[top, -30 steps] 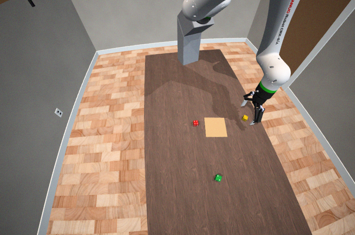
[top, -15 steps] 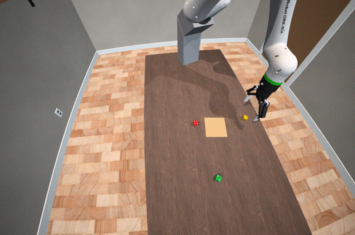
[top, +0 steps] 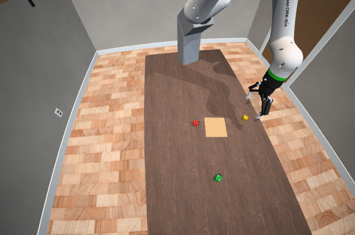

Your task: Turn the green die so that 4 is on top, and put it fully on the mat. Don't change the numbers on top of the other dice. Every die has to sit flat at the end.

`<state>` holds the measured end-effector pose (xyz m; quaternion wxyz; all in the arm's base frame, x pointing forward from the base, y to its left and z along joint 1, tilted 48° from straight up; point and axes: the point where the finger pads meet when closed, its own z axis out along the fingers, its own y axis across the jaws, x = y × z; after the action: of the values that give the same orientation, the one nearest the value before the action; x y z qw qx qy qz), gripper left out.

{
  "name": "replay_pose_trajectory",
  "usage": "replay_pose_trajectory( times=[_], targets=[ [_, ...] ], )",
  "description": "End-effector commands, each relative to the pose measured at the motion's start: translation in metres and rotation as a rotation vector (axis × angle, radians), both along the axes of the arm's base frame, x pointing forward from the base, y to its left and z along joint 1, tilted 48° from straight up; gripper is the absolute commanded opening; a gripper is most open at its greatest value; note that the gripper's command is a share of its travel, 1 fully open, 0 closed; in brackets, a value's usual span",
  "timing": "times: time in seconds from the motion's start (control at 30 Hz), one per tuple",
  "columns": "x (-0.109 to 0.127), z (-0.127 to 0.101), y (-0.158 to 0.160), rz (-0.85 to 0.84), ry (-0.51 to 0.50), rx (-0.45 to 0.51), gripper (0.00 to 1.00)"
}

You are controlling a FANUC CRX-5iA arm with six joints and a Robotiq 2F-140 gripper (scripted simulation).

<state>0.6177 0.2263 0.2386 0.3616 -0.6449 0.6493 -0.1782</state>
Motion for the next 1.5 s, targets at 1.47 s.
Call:
replay_pose_trajectory(
  times=[1.47],
  targets=[
    [0.224, 0.12, -0.244, -0.458, 0.15, 0.313, 1.0]
  ],
)
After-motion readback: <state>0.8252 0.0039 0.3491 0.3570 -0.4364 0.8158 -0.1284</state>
